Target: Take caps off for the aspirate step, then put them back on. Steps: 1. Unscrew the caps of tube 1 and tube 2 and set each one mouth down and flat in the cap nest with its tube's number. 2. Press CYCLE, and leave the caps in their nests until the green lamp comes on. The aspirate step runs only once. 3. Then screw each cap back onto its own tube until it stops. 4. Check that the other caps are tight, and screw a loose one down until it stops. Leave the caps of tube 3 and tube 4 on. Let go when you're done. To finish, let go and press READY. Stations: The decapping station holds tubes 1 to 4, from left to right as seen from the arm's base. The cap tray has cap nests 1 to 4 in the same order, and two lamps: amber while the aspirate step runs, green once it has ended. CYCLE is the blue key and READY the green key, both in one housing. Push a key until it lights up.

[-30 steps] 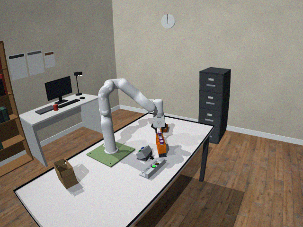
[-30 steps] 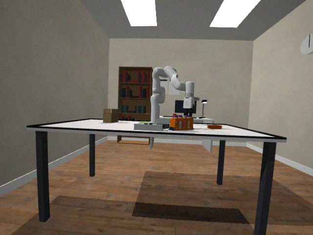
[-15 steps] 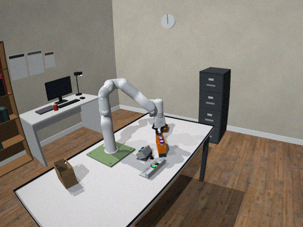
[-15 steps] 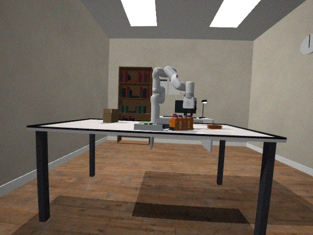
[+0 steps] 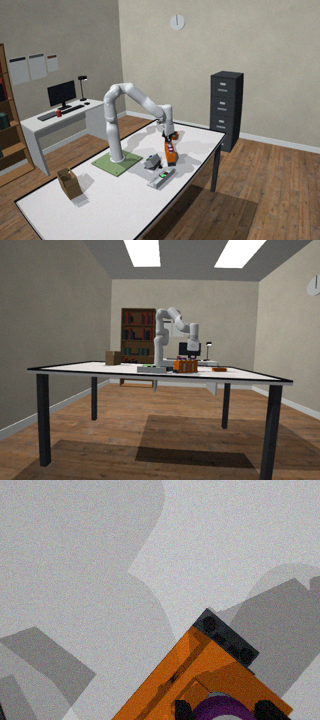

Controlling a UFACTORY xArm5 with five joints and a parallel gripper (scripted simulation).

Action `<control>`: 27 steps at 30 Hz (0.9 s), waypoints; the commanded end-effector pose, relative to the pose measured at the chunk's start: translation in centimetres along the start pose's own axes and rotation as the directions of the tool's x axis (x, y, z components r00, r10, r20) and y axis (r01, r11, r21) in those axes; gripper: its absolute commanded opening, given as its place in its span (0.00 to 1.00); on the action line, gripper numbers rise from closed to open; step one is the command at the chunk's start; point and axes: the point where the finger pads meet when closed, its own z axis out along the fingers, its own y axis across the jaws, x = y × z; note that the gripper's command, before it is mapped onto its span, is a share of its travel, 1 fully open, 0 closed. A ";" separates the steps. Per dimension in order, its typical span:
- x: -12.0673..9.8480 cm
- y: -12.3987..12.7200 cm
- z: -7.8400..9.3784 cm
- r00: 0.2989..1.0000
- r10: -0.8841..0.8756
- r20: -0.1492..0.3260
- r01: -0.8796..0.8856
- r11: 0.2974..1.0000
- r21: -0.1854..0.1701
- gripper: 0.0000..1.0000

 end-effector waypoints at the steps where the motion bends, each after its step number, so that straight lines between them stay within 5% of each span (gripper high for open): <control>1: -0.1 0.1 -0.1 1.000 -0.006 0.007 0.006 1.000 -0.001 0.00; 9: -0.1 0.1 -0.1 1.000 -0.006 0.007 0.006 1.000 -0.001 0.00; 13: -0.1 0.1 -0.1 0.981 0.193 0.006 -0.193 0.981 -0.002 0.00; 23: -0.1 0.1 -0.1 0.876 0.482 0.005 -0.482 0.876 -0.004 0.00; 27: -0.1 0.1 -0.1 0.764 0.645 0.004 -0.645 0.764 -0.005 0.00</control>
